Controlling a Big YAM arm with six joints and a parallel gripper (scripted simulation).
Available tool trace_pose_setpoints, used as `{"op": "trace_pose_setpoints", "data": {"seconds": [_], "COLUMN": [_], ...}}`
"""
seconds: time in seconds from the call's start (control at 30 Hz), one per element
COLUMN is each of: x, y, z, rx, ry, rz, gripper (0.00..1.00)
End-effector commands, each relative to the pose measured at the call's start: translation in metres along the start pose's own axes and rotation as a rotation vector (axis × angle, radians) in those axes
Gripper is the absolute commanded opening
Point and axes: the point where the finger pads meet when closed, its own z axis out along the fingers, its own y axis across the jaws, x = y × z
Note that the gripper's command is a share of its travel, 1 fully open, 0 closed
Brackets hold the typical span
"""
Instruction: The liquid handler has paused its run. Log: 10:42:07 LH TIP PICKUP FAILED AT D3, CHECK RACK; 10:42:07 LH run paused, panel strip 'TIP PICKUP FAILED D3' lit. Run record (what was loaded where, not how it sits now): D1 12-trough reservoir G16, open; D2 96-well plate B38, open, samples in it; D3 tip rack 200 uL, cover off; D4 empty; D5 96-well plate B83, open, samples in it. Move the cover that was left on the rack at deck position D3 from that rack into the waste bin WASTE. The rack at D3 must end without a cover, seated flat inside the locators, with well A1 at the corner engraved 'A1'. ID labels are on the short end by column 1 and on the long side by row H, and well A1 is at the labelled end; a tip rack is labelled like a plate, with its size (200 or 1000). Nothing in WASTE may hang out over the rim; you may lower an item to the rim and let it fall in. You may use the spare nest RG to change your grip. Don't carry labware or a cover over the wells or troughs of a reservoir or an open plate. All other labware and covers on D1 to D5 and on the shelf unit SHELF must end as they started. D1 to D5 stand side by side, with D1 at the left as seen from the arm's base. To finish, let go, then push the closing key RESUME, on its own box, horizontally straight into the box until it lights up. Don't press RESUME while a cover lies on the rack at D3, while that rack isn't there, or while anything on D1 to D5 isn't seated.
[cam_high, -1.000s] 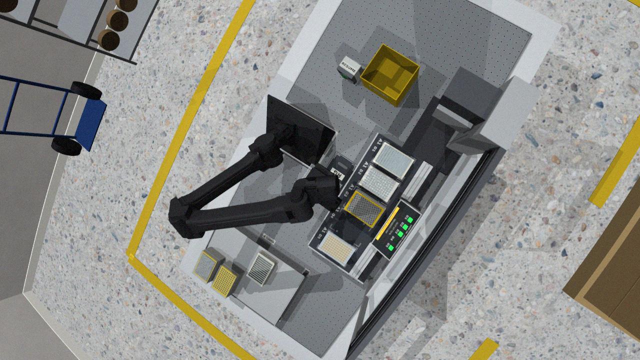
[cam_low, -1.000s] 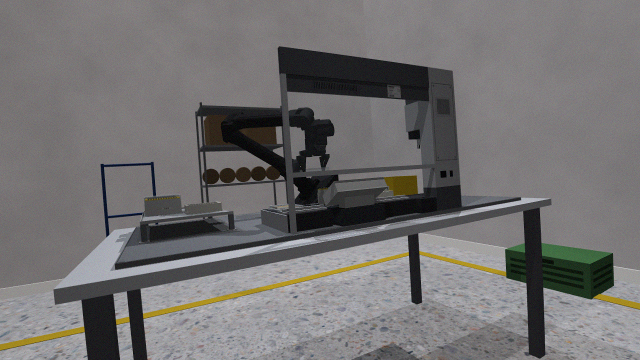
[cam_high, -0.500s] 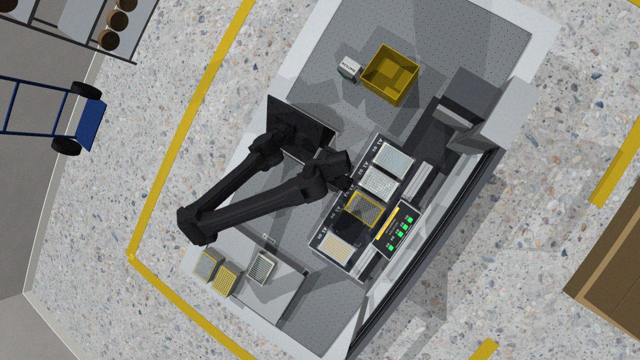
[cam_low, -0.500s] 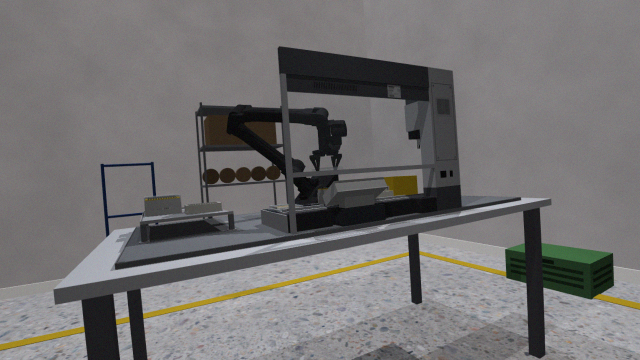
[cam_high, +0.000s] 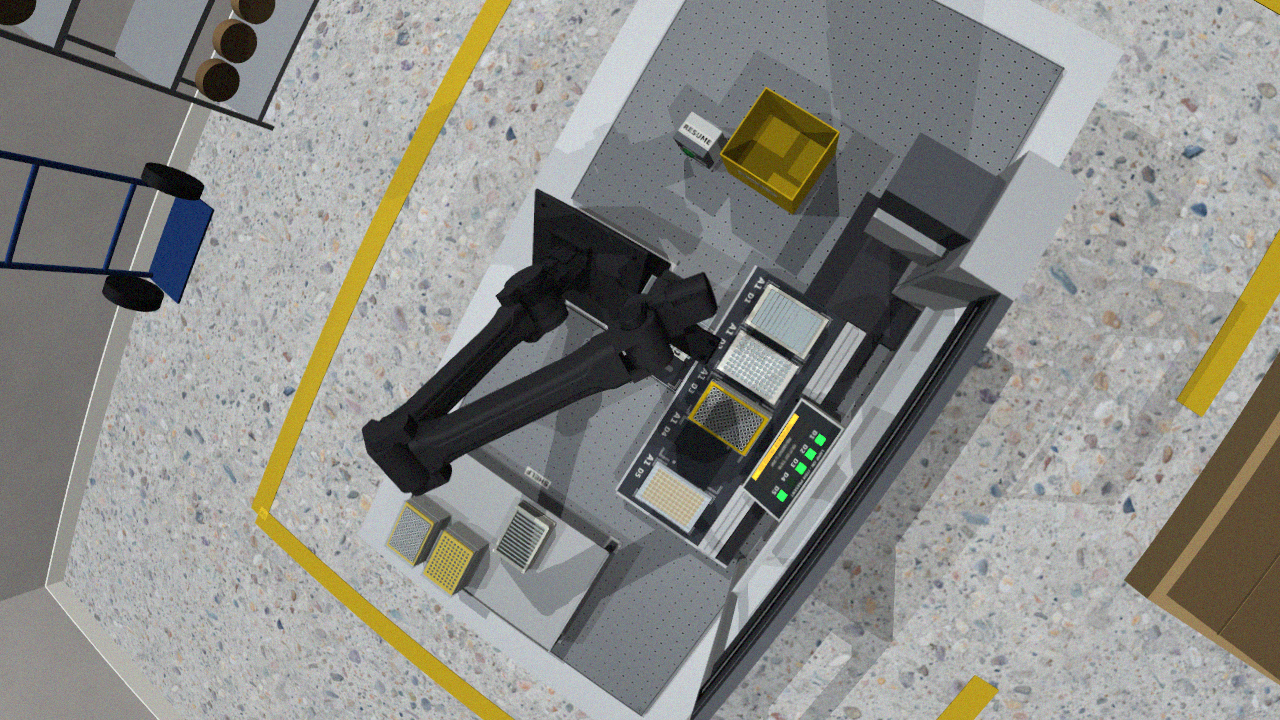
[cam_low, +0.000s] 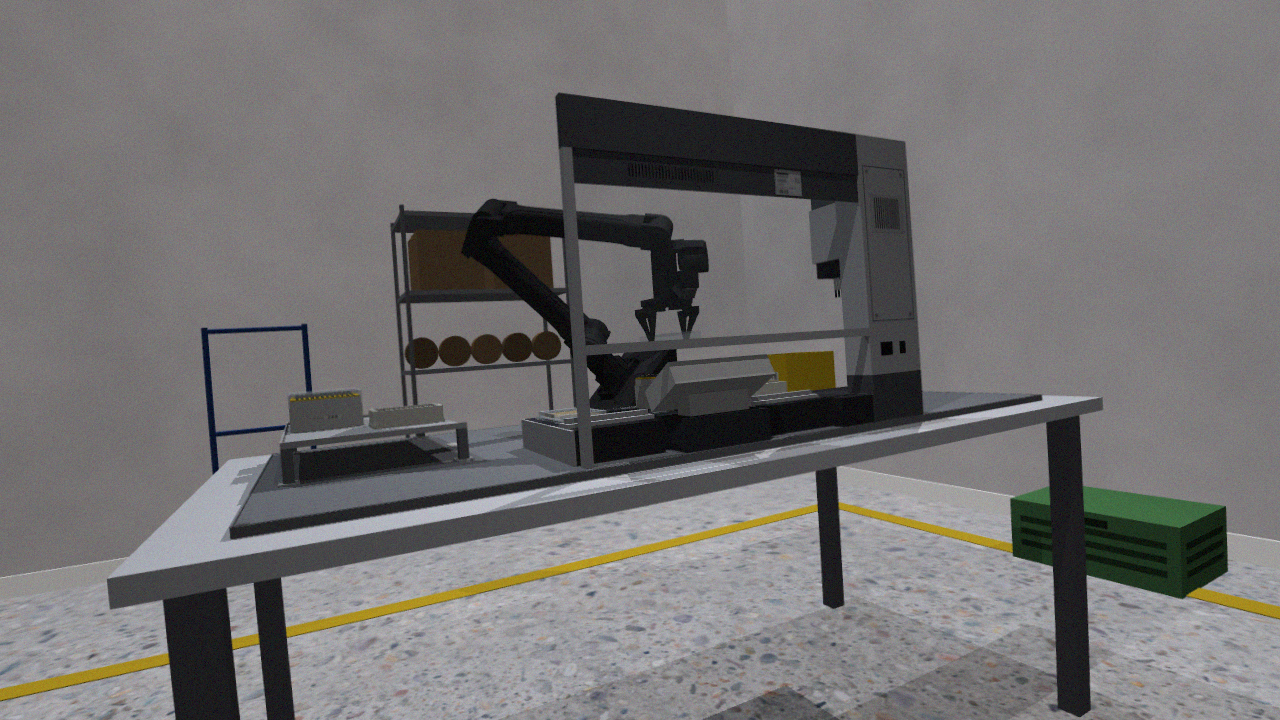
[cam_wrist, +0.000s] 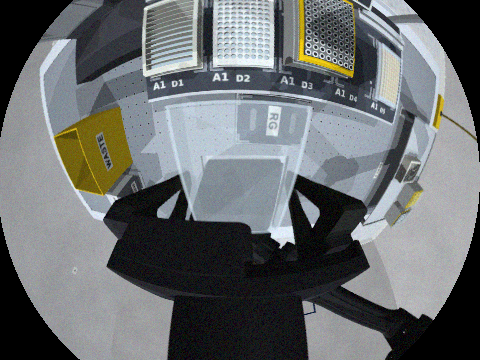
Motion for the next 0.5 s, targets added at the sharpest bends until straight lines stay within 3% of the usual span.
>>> {"op": "trace_pose_setpoints", "data": {"seconds": [0.0,0.47], "x": [-0.017,-0.015], "y": [0.032,0.093], "z": [-0.017,-0.017], "rx": [-0.036,-0.039], "ry": [-0.046,-0.044], "rz": [0.031,0.029], "gripper": [0.0,0.0]}}
